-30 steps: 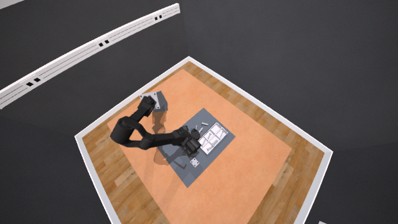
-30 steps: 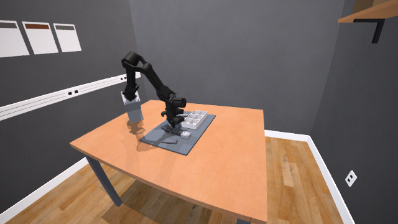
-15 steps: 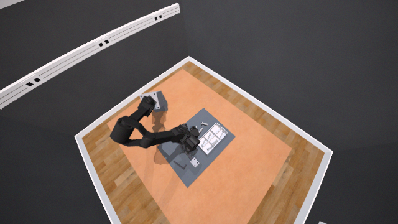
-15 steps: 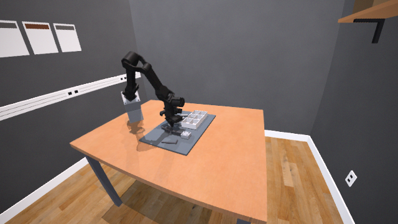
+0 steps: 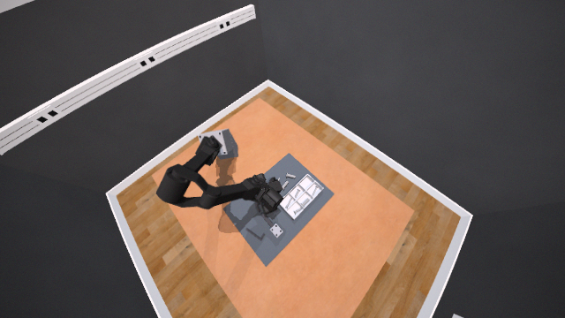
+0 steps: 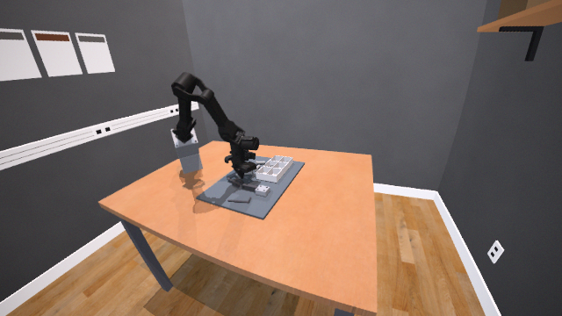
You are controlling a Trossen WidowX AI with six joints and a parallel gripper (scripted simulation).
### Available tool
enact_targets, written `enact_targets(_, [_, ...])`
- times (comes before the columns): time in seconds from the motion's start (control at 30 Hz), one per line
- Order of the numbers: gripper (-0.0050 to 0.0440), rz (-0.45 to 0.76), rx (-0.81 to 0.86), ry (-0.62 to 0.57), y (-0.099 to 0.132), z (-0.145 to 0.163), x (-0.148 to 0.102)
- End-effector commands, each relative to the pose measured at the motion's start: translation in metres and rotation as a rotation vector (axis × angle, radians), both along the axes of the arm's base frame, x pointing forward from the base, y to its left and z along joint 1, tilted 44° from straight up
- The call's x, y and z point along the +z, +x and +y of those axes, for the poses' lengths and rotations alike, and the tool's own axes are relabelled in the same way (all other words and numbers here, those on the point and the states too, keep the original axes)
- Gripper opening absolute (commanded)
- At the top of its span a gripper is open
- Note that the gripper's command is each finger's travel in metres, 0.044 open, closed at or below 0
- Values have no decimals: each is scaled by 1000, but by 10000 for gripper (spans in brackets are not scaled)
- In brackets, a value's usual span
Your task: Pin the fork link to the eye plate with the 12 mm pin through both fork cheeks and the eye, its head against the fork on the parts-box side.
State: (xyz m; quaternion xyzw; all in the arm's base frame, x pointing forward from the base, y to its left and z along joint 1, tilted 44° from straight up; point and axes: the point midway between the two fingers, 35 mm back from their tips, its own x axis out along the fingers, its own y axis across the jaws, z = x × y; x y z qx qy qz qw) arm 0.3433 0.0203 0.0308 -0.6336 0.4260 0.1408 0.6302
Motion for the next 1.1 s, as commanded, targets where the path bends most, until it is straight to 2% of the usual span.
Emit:
enact_targets(0.0, [-50,-12,-1,5,-1,1,3])
enact_targets(1.07, [-50,-20,-2,6,-14,10,22])
